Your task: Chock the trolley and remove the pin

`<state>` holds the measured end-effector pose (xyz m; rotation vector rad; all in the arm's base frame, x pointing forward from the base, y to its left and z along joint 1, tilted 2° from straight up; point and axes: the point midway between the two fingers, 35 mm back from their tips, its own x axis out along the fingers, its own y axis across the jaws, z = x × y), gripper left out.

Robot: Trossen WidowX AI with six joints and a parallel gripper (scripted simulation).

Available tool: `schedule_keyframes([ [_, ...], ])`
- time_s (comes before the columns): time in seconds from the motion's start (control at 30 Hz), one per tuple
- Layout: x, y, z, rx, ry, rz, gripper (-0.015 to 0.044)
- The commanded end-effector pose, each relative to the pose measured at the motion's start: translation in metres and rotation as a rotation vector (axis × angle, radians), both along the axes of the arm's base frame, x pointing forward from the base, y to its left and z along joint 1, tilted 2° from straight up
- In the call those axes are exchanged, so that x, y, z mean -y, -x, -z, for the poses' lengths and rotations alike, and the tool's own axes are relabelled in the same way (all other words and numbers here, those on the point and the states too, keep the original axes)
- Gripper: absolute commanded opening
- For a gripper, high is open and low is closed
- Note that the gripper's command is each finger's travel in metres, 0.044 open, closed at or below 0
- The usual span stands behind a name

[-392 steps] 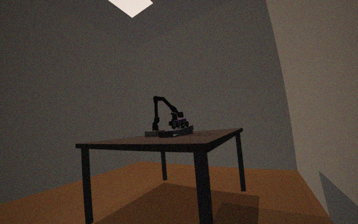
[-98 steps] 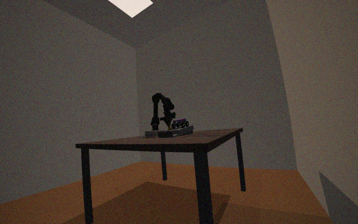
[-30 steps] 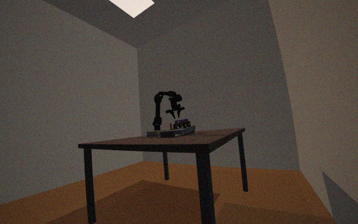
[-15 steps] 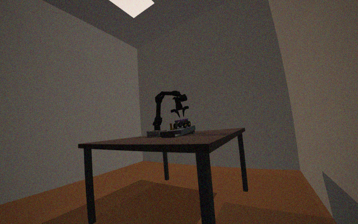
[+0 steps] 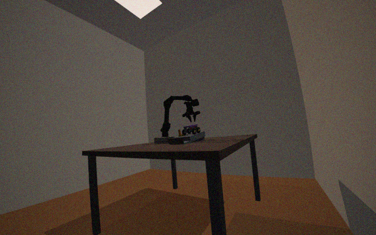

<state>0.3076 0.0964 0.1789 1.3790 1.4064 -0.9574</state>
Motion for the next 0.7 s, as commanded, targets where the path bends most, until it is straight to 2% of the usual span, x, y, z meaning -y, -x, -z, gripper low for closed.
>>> schedule_keyframes([
  [0.0, -0.002, 0.001, 0.0, -0.01, -0.007, 0.017, 0.019],
  [0.67, -0.01, 0.0, 0.026, -0.01, -0.008, 0.017, 0.019],
])
